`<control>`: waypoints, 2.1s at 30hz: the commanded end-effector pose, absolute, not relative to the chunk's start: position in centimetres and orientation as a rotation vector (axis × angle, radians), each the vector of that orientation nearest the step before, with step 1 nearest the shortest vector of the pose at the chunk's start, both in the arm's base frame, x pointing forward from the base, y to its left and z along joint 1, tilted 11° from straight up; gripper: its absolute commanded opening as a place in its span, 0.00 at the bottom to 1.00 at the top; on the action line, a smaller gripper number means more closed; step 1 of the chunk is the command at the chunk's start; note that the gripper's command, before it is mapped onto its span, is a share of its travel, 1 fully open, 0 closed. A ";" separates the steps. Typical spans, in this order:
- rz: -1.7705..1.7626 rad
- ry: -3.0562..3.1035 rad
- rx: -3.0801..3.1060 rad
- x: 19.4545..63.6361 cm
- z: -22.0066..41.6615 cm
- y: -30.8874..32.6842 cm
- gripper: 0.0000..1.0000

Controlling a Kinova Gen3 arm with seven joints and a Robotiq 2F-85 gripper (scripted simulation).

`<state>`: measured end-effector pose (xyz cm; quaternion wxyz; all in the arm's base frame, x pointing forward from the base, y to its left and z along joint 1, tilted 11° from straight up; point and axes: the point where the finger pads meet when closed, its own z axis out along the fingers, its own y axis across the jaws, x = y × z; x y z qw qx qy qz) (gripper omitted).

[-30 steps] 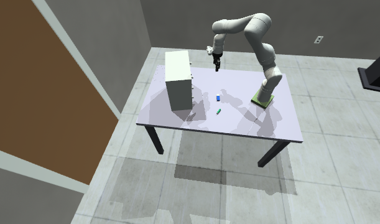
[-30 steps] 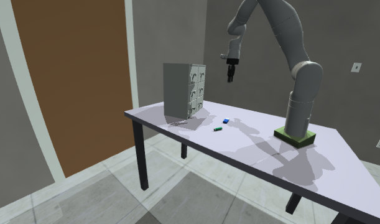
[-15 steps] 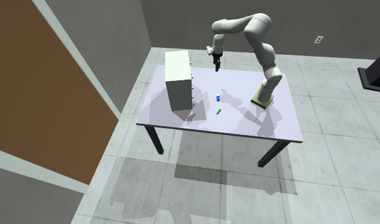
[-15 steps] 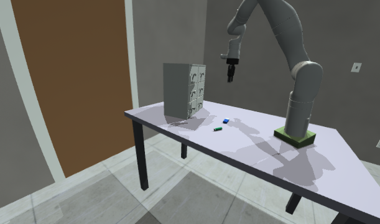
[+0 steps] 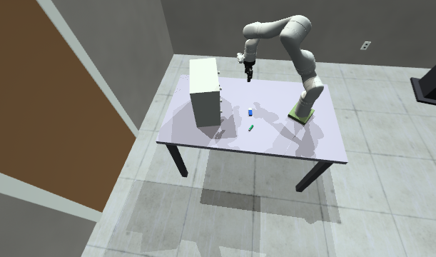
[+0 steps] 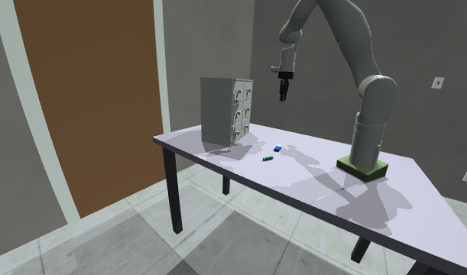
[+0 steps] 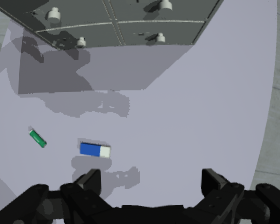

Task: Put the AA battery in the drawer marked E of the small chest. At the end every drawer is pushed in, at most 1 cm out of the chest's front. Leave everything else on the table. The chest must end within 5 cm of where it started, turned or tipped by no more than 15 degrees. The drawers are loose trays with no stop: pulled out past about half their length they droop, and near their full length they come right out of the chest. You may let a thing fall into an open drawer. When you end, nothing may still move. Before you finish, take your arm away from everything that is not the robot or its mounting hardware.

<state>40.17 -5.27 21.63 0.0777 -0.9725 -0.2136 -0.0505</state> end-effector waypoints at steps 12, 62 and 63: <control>-0.153 -0.639 -2.913 40.2 21.7 -5.3 1.00; -0.154 -0.639 -2.913 34.6 23.8 8.8 1.00; -0.154 -0.639 -2.913 34.6 23.8 8.9 1.00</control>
